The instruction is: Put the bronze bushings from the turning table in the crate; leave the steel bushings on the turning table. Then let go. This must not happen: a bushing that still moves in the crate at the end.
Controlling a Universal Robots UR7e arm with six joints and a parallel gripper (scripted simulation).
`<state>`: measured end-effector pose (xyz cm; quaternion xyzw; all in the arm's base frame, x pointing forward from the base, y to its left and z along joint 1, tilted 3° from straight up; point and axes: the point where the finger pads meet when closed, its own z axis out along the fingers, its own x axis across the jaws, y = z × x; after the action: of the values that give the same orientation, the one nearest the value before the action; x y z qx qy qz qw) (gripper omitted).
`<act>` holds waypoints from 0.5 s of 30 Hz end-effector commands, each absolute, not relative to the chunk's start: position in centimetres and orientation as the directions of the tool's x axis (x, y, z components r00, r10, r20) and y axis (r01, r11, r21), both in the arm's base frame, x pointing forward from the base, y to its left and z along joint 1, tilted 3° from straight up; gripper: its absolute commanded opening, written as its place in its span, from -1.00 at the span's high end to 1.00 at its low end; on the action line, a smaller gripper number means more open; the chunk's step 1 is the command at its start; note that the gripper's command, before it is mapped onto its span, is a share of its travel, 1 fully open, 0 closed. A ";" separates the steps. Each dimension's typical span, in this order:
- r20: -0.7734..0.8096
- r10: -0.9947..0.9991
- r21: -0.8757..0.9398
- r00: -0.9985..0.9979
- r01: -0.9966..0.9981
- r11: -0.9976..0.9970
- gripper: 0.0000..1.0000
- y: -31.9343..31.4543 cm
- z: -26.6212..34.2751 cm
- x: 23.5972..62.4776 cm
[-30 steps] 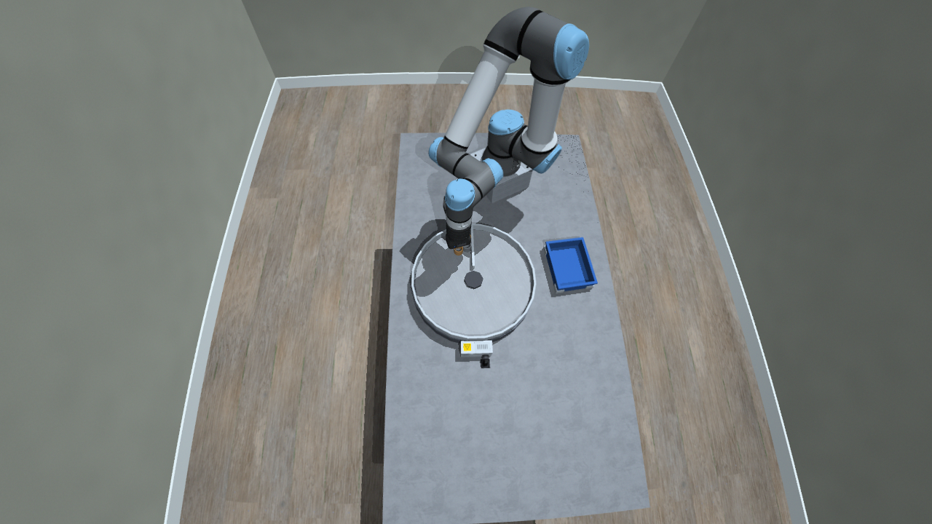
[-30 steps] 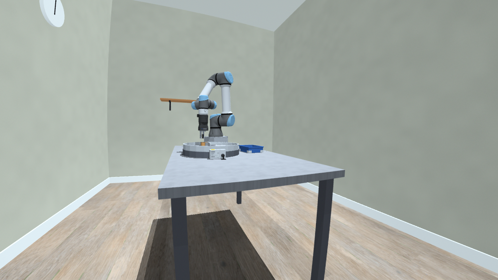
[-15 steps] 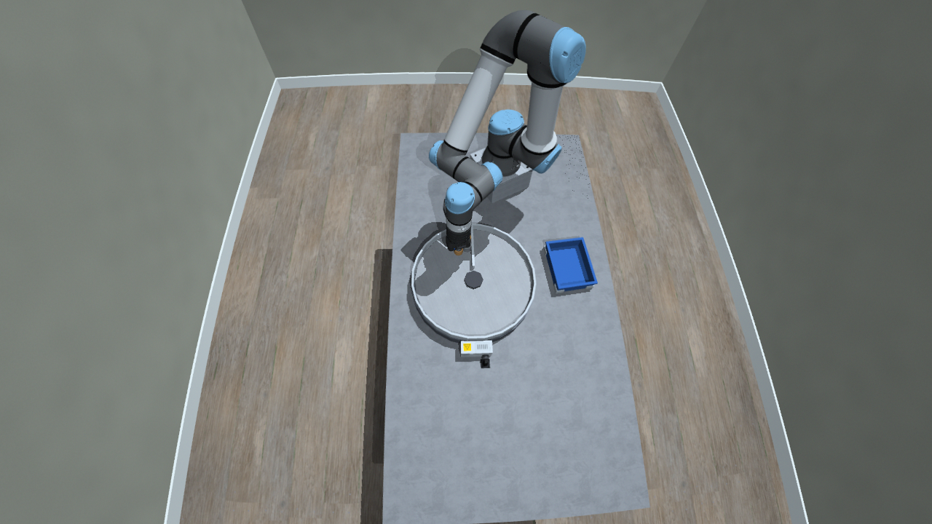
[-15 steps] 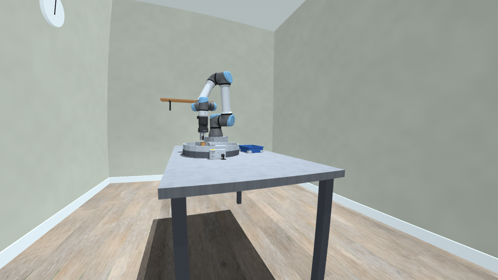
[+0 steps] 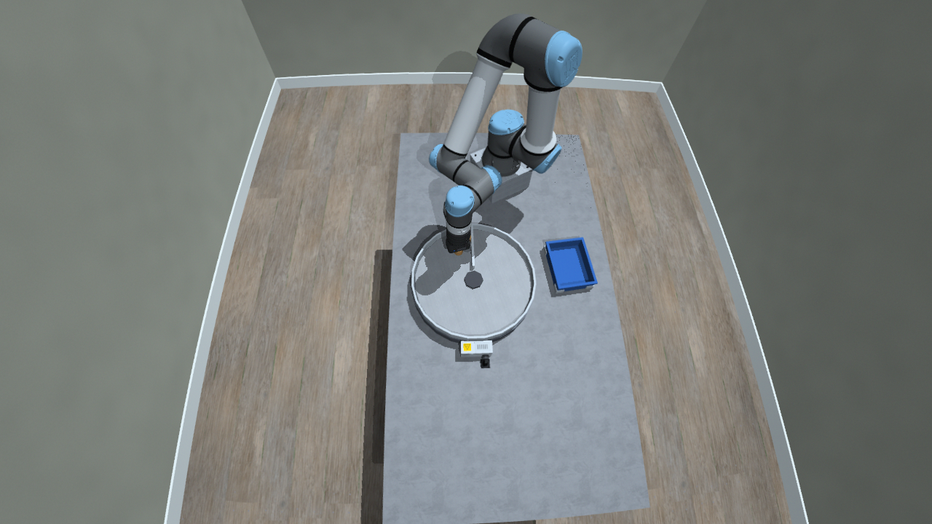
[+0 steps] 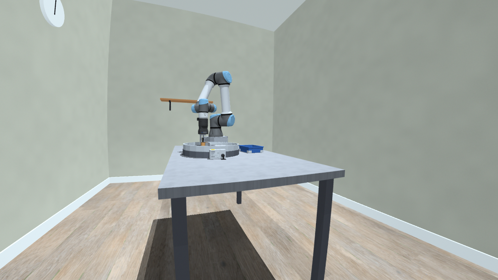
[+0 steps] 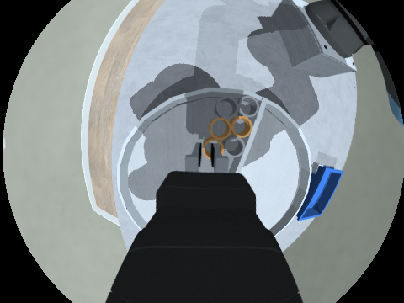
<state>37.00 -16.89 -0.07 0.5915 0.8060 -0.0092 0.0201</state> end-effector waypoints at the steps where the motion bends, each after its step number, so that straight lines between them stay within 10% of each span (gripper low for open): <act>1: -0.045 0.953 0.010 -0.299 0.954 0.300 0.21 -16.9 0.0 37.1; 15: -0.045 0.953 0.010 -0.299 0.954 0.300 0.21 -17.0 -0.7 37.1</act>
<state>37.02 -16.92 -0.74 0.5915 0.8060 -0.0092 0.0201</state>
